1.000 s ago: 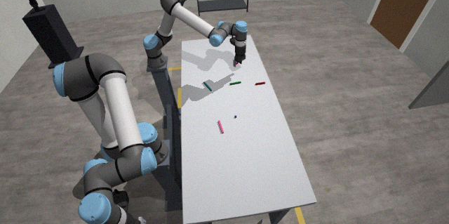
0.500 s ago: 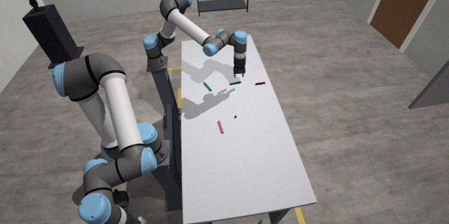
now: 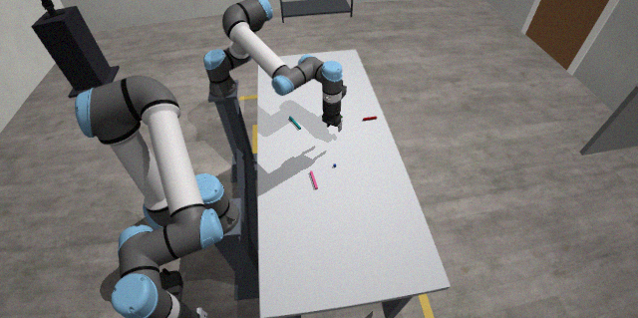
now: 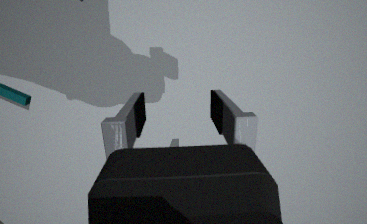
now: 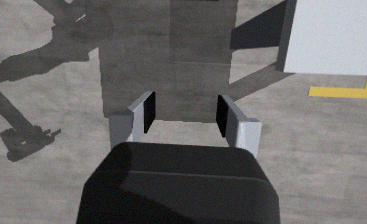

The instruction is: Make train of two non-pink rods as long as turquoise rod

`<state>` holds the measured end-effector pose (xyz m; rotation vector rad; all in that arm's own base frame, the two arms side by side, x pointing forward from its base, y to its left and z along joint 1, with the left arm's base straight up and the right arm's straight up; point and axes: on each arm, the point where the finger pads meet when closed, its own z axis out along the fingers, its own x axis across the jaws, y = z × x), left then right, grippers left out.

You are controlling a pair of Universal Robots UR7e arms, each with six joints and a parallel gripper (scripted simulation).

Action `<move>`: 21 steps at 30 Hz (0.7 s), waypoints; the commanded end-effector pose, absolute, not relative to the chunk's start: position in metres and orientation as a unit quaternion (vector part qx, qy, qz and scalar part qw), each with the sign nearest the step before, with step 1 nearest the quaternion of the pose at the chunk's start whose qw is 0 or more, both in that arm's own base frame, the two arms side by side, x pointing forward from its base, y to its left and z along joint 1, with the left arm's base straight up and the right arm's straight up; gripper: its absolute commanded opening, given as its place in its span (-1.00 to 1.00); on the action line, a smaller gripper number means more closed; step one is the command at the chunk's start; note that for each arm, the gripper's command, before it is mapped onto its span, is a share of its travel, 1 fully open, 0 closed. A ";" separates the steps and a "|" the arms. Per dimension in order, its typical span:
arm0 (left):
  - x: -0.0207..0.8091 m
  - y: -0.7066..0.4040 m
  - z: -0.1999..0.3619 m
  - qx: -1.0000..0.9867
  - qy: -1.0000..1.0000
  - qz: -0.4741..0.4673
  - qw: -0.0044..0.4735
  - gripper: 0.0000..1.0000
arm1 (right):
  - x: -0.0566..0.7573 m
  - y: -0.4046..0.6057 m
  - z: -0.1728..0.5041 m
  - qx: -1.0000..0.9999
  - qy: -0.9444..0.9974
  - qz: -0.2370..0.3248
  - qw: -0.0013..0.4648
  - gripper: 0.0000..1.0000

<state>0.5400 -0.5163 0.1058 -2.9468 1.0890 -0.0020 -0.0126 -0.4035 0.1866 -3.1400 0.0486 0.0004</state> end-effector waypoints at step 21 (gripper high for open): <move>0.416 -0.683 0.120 -0.728 0.685 -0.001 -0.001 1.00 | -0.012 -0.404 0.187 -1.000 0.015 0.000 0.000 1.00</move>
